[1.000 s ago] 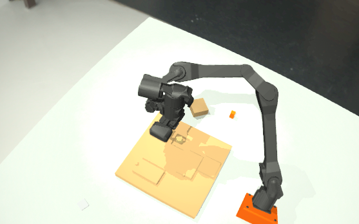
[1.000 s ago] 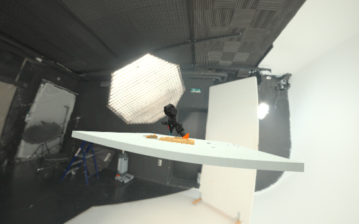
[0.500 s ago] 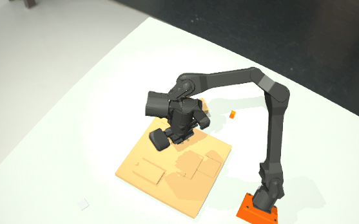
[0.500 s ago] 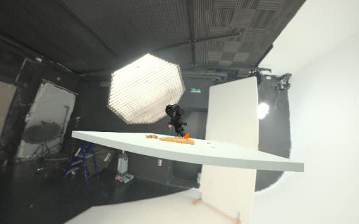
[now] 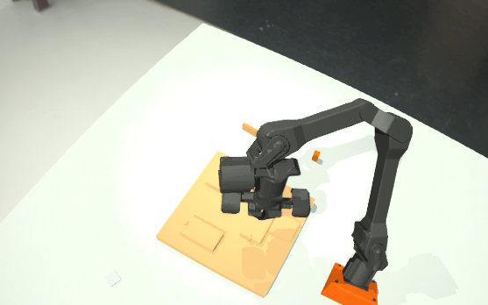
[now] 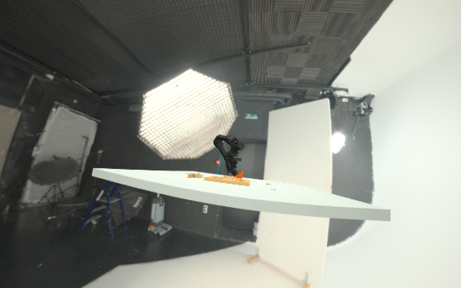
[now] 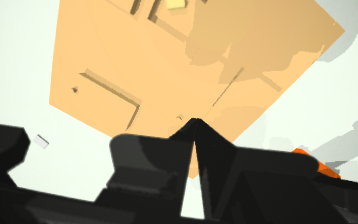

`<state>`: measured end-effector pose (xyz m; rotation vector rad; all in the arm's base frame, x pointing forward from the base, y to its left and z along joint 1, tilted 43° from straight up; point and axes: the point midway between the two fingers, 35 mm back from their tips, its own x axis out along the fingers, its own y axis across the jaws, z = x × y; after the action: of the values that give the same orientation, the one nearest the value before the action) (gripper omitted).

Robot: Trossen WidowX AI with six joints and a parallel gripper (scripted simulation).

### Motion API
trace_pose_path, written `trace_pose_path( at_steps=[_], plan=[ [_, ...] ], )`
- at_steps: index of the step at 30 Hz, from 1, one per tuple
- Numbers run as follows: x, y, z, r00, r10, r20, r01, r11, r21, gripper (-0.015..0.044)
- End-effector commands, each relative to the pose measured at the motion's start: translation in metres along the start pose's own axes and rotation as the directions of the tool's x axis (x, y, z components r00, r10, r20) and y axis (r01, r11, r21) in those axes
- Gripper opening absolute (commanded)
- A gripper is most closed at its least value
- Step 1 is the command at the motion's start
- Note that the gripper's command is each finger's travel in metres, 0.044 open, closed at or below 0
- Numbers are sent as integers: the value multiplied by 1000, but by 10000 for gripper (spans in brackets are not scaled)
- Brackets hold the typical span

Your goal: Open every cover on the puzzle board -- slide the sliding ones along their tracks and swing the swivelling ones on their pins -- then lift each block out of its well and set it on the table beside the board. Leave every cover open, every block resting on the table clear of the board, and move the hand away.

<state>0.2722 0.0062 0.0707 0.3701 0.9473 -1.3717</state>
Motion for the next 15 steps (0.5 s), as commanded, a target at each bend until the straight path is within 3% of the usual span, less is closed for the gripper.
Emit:
trace_pose_path(
  at_steps=[1, 6, 15],
  plan=[
    [2, -24, -21, 1000, -3, 0, 3, 966, 257, 0],
    [5, -43, -35, 1000, -10, 14, 3, 897, 443, 0],
    [5, -44, -35, 1000, -10, 14, 3, 893, 449, 0]
  ],
)
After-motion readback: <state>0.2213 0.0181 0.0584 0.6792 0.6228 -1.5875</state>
